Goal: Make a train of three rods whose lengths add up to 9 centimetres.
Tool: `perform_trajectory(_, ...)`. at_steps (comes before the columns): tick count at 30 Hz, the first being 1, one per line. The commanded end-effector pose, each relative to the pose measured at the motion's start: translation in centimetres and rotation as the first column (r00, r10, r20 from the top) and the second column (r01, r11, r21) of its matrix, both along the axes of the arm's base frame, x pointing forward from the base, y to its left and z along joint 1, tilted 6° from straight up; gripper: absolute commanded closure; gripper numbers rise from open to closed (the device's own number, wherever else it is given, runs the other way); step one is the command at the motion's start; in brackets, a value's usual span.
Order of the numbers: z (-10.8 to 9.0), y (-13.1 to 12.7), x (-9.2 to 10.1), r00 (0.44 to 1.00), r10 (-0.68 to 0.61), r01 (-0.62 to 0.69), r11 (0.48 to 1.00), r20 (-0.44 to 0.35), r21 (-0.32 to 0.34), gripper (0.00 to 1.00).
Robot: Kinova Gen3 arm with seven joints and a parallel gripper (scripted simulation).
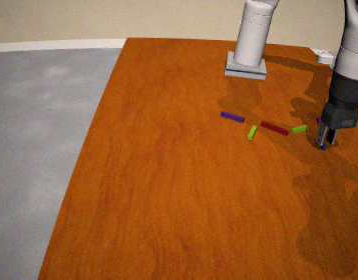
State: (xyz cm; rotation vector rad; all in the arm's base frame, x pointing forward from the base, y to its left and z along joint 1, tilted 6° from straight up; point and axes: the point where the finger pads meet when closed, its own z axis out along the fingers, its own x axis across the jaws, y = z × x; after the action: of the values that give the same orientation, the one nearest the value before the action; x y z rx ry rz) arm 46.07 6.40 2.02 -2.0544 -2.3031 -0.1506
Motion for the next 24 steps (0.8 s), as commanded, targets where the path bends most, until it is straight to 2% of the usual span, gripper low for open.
perform_trajectory(1,0.1,0.0,0.1,1.0,0.0,0.0,1.0,0.002,0.0,0.46)
perform_trajectory(24,-1.1,0.1,0.1,1.0,0.0,0.0,1.0,0.002,0.0,0.46)
